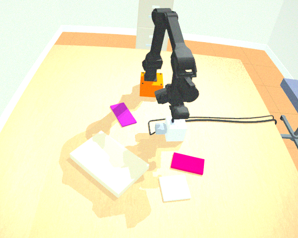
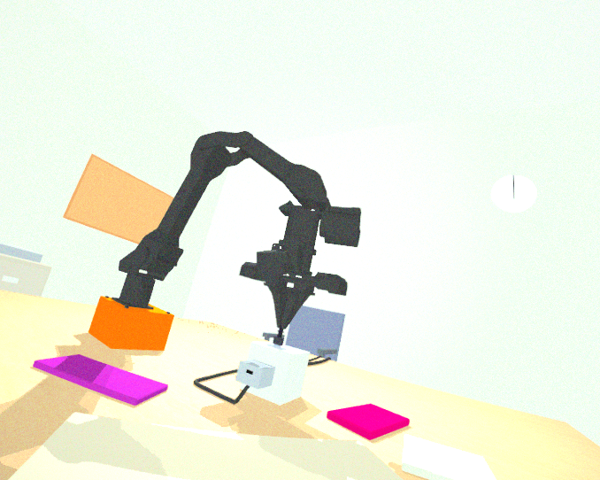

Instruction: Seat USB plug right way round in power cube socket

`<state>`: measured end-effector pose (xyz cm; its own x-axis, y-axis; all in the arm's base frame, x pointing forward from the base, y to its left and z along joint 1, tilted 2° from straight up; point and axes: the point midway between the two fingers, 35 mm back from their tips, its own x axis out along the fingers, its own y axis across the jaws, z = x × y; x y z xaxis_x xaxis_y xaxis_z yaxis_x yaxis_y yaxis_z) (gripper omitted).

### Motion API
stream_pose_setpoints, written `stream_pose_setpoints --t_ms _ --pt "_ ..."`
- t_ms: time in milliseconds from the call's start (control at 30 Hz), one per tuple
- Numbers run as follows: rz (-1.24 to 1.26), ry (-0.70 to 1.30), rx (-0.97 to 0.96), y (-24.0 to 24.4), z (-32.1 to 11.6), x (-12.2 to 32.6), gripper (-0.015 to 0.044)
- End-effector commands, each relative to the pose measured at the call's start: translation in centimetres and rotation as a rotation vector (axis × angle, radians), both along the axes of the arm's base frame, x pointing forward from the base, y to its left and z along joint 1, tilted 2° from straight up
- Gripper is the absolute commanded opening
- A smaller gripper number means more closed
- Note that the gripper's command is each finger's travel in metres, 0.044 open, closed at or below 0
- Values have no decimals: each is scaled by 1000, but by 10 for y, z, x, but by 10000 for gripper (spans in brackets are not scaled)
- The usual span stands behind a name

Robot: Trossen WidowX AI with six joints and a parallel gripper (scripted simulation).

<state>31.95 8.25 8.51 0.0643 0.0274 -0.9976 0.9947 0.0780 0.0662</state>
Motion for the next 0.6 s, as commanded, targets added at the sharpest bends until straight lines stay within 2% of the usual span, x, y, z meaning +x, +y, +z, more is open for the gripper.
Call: stream_pose_setpoints --t_ms 0,567 --pt "-2 1 3 0 -1 0 0" --pt "-2 1 3 0 -3 0 0"
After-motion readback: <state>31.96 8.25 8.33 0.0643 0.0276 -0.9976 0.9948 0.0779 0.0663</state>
